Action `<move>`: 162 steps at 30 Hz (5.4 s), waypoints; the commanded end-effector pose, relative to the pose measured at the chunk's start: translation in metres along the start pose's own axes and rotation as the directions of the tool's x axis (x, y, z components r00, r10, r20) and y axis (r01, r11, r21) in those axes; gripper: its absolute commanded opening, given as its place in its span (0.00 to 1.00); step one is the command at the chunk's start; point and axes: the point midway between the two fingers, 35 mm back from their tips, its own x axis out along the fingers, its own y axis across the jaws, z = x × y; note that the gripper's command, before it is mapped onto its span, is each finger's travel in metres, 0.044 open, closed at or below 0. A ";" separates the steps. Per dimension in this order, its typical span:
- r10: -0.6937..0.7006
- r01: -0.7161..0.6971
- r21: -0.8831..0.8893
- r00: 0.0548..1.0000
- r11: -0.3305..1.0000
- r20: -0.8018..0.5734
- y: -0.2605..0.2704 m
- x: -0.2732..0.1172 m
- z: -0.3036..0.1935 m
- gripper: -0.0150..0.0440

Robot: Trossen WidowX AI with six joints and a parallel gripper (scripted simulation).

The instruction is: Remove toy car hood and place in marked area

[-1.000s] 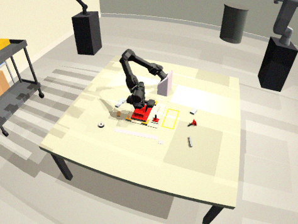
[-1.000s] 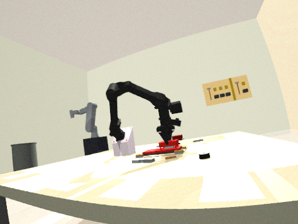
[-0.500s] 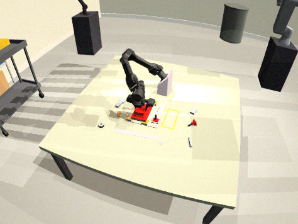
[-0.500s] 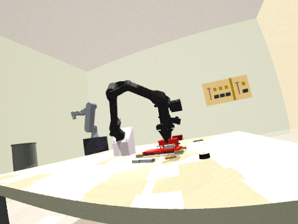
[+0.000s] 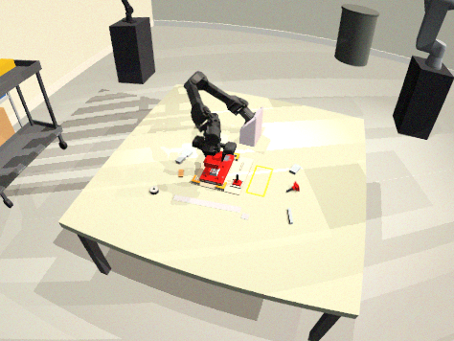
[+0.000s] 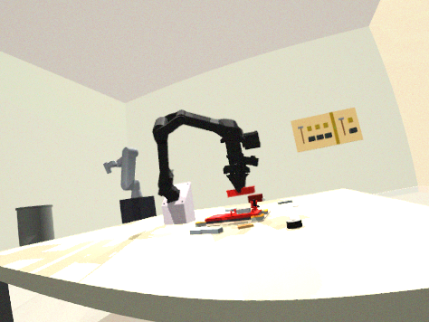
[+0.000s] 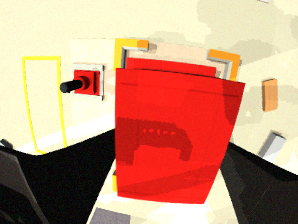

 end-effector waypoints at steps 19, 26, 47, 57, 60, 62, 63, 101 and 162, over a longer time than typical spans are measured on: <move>0.028 -0.028 -0.010 1.000 1.000 -0.005 0.116 -0.007 -0.004 0.25; 0.029 -0.029 -0.028 0.999 0.999 -0.014 0.150 -0.007 -0.015 0.25; 0.012 -0.012 0.006 1.000 1.000 -0.009 0.207 -0.003 -0.034 0.25; 0.012 -0.012 0.006 1.000 1.000 -0.009 0.208 0.005 -0.034 0.25; 0.013 -0.013 0.006 1.000 1.000 -0.009 0.208 0.007 -0.034 0.25; 0.013 -0.013 0.005 1.000 1.000 -0.009 0.208 0.009 -0.034 0.25; 0.013 -0.013 0.005 1.000 1.000 -0.009 0.208 0.010 -0.034 0.25; 0.012 -0.012 0.006 1.000 1.000 -0.009 0.208 0.040 -0.033 0.25; 0.008 -0.008 0.006 1.000 1.000 -0.009 0.207 0.079 -0.036 0.25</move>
